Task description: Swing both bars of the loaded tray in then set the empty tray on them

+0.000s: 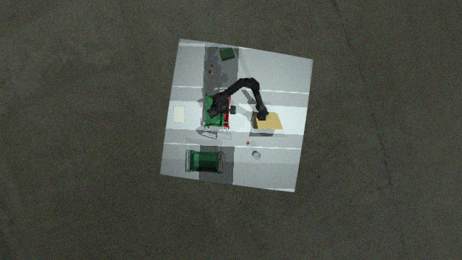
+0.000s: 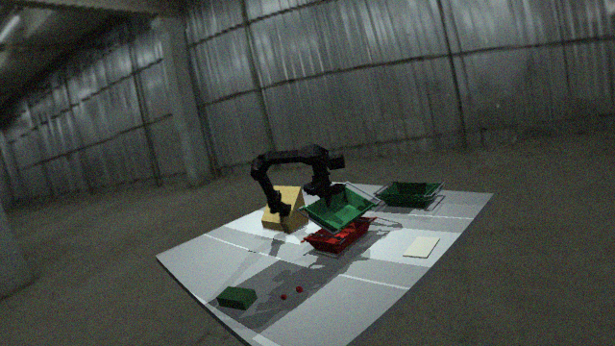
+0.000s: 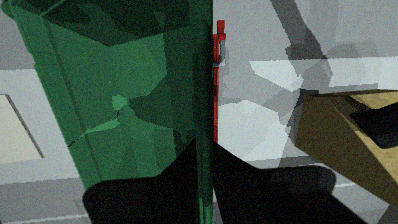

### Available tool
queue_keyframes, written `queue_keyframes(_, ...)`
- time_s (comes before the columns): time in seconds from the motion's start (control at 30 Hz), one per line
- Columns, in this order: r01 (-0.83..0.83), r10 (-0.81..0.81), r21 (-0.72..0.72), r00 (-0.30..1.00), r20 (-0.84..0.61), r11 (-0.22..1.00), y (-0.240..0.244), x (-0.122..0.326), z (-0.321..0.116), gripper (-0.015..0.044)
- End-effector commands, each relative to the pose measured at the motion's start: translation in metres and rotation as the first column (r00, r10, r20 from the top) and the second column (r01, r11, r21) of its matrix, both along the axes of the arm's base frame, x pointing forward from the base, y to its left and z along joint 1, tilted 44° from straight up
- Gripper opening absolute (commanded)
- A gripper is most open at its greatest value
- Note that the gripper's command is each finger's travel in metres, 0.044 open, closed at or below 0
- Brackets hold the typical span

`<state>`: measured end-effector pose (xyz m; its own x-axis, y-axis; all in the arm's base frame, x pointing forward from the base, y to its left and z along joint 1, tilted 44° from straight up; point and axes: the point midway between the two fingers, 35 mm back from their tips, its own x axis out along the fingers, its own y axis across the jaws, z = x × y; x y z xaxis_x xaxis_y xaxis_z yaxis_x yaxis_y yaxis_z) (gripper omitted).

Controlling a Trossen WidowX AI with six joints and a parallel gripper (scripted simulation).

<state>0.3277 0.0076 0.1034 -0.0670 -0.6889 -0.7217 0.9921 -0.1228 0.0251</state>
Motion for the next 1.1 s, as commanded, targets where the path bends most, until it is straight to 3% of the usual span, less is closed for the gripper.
queue_keyframes(0.0, -0.018, 0.018, -0.003, 1.0, 0.013, 1.0, -0.001, 0.001, -0.001, 0.0)
queue_keyframes(1.07, -0.018, 0.018, -0.005, 1.0, 0.013, 1.0, -0.021, -0.013, -0.024, 0.0)
